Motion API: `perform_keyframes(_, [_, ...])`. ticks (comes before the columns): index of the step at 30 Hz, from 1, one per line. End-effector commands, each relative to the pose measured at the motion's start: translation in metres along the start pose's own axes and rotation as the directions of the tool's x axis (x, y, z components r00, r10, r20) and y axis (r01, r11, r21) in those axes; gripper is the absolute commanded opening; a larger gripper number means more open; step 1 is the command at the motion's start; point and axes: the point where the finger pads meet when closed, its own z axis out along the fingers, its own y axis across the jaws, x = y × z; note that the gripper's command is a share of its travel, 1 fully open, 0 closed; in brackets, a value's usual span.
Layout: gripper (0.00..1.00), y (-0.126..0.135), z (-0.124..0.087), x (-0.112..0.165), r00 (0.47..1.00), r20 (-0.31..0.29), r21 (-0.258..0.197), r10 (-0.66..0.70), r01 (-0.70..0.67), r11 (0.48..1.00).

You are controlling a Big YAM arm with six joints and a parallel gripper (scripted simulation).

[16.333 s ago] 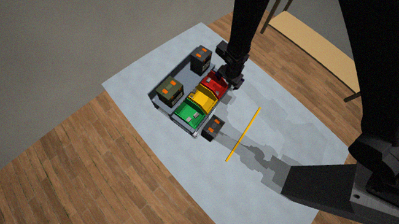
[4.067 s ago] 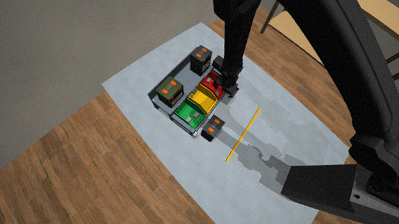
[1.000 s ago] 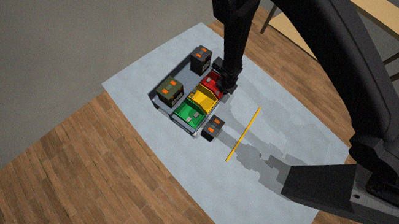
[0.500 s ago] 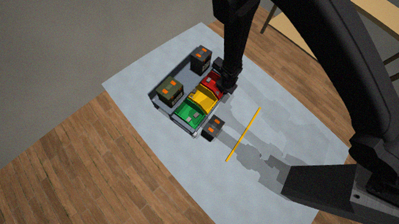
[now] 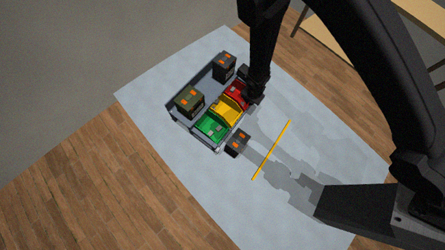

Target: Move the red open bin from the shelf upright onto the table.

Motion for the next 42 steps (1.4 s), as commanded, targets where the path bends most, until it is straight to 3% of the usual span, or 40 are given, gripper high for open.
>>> perform_keyframes(1, [0.00, -0.003, 0.009, 0.004, 1.000, -0.006, 0.004, 0.003, -0.003, 1.000])
perform_keyframes(25, [0.00, -0.007, 0.007, 0.002, 1.000, -0.004, 0.012, 0.006, -0.006, 1.000])
perform_keyframes(42, [0.00, 0.007, -0.015, -0.004, 1.000, 0.009, -0.009, 0.000, 0.000, 1.000])
